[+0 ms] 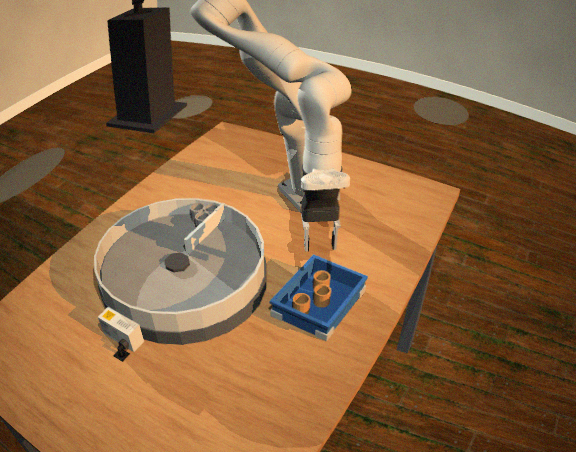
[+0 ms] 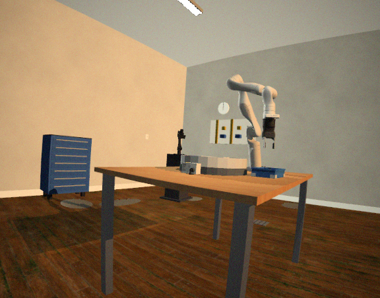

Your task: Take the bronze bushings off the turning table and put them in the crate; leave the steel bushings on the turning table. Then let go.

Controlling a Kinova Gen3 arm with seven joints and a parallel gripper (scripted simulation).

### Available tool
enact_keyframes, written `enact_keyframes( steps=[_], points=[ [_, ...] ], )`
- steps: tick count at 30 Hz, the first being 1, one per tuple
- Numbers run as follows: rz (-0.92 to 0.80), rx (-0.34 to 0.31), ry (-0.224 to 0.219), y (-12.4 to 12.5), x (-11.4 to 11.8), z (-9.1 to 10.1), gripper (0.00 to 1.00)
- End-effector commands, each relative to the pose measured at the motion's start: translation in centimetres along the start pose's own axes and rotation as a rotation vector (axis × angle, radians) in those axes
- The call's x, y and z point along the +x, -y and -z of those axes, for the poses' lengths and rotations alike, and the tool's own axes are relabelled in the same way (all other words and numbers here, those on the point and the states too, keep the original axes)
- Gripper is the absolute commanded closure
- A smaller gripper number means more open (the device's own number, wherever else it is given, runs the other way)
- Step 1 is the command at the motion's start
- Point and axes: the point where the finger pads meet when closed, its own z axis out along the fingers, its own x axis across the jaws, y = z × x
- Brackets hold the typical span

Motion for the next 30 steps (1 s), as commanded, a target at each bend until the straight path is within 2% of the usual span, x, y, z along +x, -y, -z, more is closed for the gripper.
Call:
enact_keyframes(
  steps=[1, 3, 15, 20, 30],
  points=[
    [0.084, 0.0, 0.003, 0.0, 0.12, 0.12, 0.0],
    [0.179, 0.0, 0.002, -0.03, 0.16, 0.23, 0.0],
    [0.179, 0.0, 0.002, -0.03, 0.16, 0.23, 0.0],
    [0.418, 0.001, 0.002, -0.1, 0.24, 0.51, 0.0],
    [0.418, 0.001, 0.002, -0.1, 0.24, 0.51, 0.0]
  ],
)
